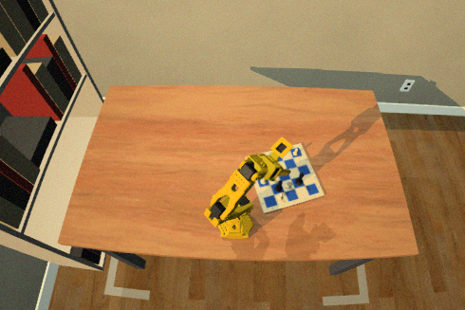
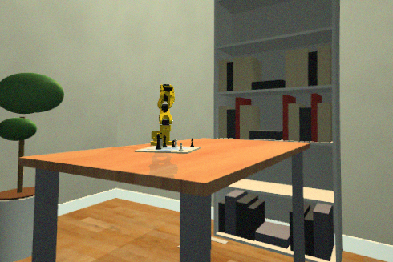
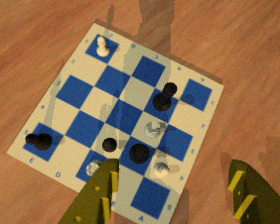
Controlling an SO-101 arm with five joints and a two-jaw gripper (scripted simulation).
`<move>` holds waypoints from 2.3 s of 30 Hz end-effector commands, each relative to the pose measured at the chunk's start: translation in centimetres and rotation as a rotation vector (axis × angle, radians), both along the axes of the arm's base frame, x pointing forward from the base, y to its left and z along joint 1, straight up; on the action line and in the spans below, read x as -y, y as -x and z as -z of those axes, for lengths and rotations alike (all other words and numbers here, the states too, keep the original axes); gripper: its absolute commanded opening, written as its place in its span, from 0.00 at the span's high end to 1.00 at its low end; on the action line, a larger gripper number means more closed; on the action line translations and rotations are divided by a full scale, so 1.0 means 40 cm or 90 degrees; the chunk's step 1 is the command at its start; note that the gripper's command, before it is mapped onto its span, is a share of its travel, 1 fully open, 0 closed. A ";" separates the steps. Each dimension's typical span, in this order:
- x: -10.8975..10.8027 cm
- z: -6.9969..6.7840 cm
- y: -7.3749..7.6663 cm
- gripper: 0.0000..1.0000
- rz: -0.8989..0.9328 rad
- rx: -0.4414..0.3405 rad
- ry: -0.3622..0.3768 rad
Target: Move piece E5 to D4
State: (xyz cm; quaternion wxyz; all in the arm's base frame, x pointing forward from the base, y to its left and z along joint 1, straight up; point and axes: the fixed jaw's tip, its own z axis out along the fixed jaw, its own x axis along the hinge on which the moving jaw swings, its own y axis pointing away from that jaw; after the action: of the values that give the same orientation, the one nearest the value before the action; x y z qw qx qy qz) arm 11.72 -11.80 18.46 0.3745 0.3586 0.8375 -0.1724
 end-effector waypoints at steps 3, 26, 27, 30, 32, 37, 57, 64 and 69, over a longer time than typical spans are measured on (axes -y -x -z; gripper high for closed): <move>0.064 -0.017 -0.048 0.79 0.008 -0.061 -0.068; 0.253 0.157 -0.203 0.98 0.019 -0.176 -0.204; 0.256 0.164 -0.205 0.98 0.020 -0.179 -0.207; 0.258 0.170 -0.207 0.99 0.020 -0.181 -0.209; 0.262 0.180 -0.209 0.99 0.020 -0.184 -0.213; 0.265 0.191 -0.212 1.00 0.020 -0.188 -0.217; 0.265 0.192 -0.212 1.00 0.020 -0.188 -0.218; 0.266 0.194 -0.212 1.00 0.021 -0.189 -0.219; 0.269 0.214 -0.206 1.00 0.026 -0.201 -0.234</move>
State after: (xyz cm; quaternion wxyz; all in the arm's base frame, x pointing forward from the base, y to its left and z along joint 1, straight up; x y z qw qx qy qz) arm 20.42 -22.35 10.78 0.1824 0.3949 0.8963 -0.0866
